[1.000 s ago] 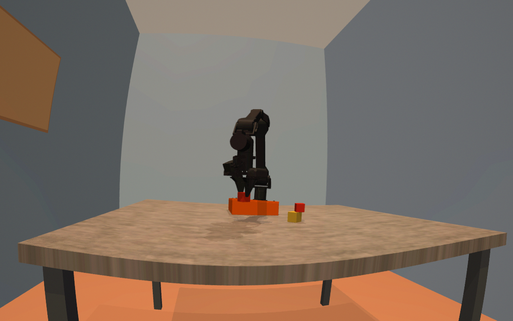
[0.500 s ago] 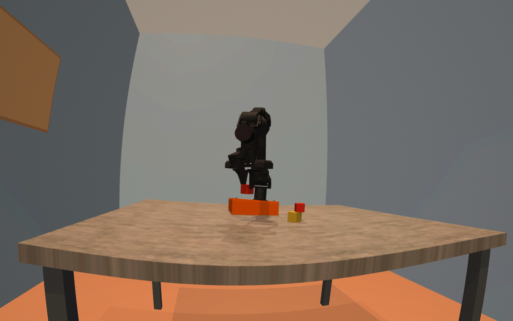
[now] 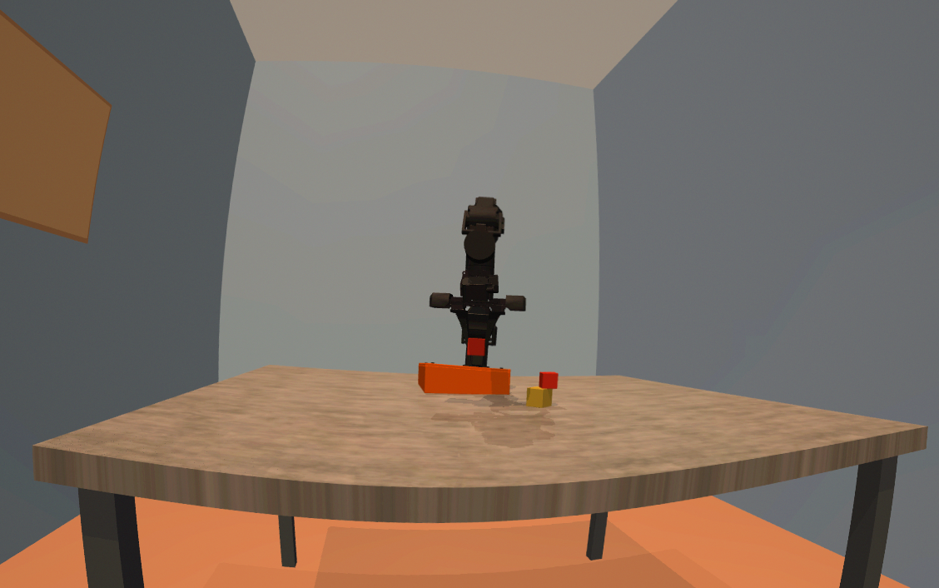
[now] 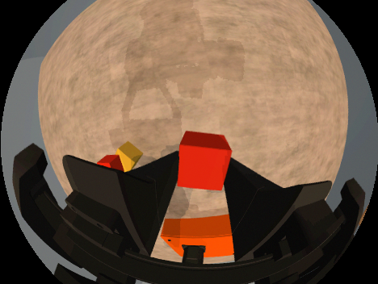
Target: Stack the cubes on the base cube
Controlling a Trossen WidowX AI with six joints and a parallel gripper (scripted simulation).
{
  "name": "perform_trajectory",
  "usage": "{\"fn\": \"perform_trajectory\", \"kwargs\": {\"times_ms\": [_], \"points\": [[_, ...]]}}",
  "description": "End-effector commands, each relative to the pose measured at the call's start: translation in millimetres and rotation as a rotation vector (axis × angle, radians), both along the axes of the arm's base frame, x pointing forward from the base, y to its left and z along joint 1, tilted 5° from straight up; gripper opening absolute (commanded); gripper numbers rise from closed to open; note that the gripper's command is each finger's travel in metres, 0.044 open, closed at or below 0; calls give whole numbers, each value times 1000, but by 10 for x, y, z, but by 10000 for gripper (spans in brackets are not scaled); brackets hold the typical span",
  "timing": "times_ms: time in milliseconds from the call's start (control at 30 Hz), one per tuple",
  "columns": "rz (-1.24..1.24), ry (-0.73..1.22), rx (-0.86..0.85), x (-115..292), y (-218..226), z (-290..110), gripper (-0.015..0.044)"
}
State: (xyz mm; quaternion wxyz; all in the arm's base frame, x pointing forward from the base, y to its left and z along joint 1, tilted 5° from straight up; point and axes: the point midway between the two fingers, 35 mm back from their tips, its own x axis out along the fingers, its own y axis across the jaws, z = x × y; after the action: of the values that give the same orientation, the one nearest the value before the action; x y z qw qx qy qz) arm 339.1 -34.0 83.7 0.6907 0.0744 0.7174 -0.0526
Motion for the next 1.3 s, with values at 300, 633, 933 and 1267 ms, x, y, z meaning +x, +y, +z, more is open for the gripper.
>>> {"fn": "perform_trajectory", "kwargs": {"times_ms": [300, 633, 933, 1267], "points": [[525, -17, 26, -104, 405, -1, 105], [933, -32, 44, -207, 697, 3, 105], [1300, -47, 61, -322, 943, 5, 105], [1701, -65, 80, -470, 1194, 3, 105]]}}
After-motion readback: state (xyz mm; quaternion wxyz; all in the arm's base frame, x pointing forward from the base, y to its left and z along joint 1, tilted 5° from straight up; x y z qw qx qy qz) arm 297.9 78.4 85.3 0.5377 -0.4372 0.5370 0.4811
